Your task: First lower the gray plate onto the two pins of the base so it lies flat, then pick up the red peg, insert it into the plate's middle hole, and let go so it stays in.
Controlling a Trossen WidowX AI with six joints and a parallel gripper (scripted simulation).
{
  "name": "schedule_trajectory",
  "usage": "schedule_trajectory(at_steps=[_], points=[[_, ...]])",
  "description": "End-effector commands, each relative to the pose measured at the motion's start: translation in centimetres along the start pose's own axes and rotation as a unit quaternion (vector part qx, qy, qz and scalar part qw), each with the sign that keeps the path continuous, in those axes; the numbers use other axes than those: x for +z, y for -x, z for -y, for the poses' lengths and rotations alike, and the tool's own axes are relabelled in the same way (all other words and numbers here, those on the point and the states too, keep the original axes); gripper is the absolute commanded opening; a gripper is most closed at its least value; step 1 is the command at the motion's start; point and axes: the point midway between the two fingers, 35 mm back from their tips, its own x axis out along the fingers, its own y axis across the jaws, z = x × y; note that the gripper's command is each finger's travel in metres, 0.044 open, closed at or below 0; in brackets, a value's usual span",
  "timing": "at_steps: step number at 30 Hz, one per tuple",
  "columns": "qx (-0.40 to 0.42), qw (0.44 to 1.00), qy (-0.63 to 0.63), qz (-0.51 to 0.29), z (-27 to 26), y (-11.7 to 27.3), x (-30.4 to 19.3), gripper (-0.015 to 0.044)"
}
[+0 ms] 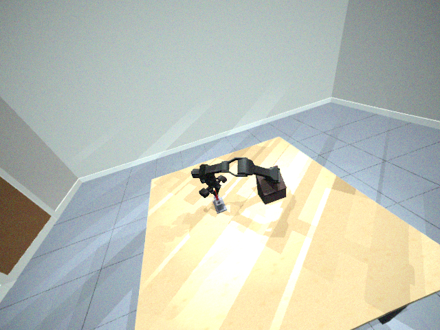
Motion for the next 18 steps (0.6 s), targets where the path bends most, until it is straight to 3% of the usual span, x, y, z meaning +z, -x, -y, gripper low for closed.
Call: schedule_trajectory(at_steps=[1,18], points=[[0.001,1.0,-0.002,-0.001,0.02,-0.3,-0.02,0.0],[0.0,1.0,0.0,0.0,-0.08,-0.17,-0.03,0.0]])
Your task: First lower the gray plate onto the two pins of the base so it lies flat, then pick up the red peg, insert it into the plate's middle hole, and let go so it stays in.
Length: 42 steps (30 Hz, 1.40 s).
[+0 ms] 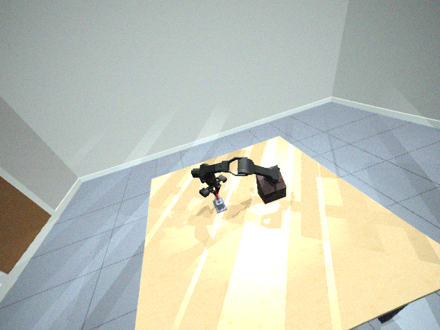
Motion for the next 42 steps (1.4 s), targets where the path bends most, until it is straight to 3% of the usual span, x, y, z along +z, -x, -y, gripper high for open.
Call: schedule_trajectory(at_steps=[1,16,22,42], points=[[0.0,1.0,0.0,0.0,-0.12,-0.09,-0.03,0.0],[-0.001,1.0,0.001,0.0,-0.11,-0.18,-0.03,0.0],[-0.001,1.0,0.001,0.0,-0.11,-0.18,-0.03,0.015],[0.001,1.0,-0.001,0.0,-0.06,0.54,-0.08,0.015]])
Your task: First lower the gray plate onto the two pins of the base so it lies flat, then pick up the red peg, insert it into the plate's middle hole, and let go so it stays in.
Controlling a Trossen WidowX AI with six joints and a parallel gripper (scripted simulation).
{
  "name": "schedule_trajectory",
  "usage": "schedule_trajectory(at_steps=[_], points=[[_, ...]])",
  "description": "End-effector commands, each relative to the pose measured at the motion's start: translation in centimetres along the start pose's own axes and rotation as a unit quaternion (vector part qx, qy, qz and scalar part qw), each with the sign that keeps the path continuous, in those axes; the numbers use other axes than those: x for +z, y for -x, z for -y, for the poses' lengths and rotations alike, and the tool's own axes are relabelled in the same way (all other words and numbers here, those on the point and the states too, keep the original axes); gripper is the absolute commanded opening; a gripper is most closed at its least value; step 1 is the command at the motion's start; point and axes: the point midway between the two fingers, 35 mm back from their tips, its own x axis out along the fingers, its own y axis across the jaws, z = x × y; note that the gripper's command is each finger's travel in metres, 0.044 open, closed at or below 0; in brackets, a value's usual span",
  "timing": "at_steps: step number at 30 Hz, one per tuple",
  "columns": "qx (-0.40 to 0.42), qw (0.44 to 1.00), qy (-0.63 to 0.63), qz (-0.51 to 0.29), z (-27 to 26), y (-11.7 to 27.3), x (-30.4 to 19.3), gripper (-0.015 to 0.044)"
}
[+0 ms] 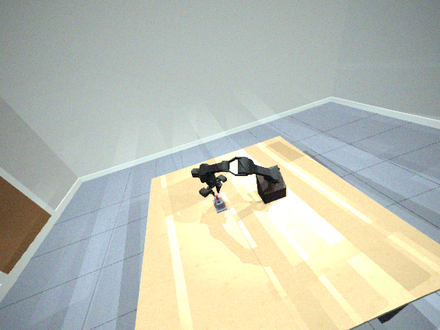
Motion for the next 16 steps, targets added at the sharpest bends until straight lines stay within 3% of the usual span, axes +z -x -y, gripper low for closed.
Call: schedule_trajectory(at_steps=[1,16], points=[[0.001,1.0,0.001,0.0,0.01,0.37,0.01,0.015],[0.001,1.0,0.001,0.001,-0.02,1.27,-0.2,0.015]])
